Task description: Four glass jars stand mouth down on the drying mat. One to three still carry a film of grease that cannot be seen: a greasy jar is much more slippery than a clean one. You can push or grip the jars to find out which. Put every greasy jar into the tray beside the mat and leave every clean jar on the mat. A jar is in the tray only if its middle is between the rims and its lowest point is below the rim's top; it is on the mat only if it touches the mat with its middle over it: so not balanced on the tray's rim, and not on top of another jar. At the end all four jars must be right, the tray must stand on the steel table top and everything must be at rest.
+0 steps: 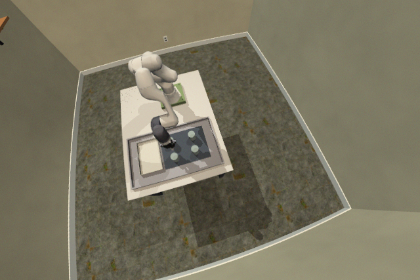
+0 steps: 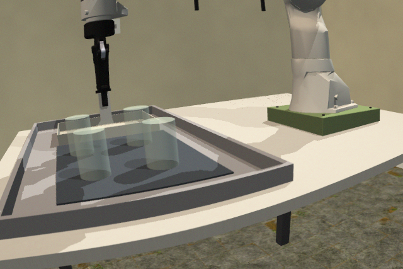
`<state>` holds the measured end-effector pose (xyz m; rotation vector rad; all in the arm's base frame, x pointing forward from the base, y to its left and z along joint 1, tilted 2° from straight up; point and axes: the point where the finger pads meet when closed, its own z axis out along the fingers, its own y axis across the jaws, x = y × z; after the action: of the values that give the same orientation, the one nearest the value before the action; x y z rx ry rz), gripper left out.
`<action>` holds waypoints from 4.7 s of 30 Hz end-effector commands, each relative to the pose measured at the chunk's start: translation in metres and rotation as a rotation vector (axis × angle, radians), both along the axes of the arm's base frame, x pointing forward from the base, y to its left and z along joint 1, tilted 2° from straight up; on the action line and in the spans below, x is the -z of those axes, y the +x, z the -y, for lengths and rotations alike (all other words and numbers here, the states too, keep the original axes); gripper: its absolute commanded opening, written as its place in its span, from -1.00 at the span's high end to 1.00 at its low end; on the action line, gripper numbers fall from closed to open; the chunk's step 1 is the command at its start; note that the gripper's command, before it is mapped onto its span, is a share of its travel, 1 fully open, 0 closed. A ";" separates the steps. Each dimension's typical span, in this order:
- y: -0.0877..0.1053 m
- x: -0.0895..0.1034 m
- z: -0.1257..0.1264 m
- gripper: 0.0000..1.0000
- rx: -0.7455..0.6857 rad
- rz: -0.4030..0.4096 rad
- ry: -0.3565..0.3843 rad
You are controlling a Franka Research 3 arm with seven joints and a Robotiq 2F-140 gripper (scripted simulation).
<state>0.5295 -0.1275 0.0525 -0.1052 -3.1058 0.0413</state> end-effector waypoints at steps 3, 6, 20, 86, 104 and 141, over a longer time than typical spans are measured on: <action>0.000 -0.001 0.000 1.00 -0.002 0.003 0.002; 0.000 -0.001 0.000 1.00 -0.002 0.003 0.002; 0.000 -0.001 0.000 1.00 -0.002 0.003 0.002; 0.009 -0.020 -0.183 1.00 -0.002 0.003 0.002; 0.008 0.004 -0.183 1.00 -0.002 0.003 0.002; 0.012 0.004 -0.183 1.00 -0.002 0.003 0.002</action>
<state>0.5415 0.0558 0.0493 -0.0987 -3.1102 0.0326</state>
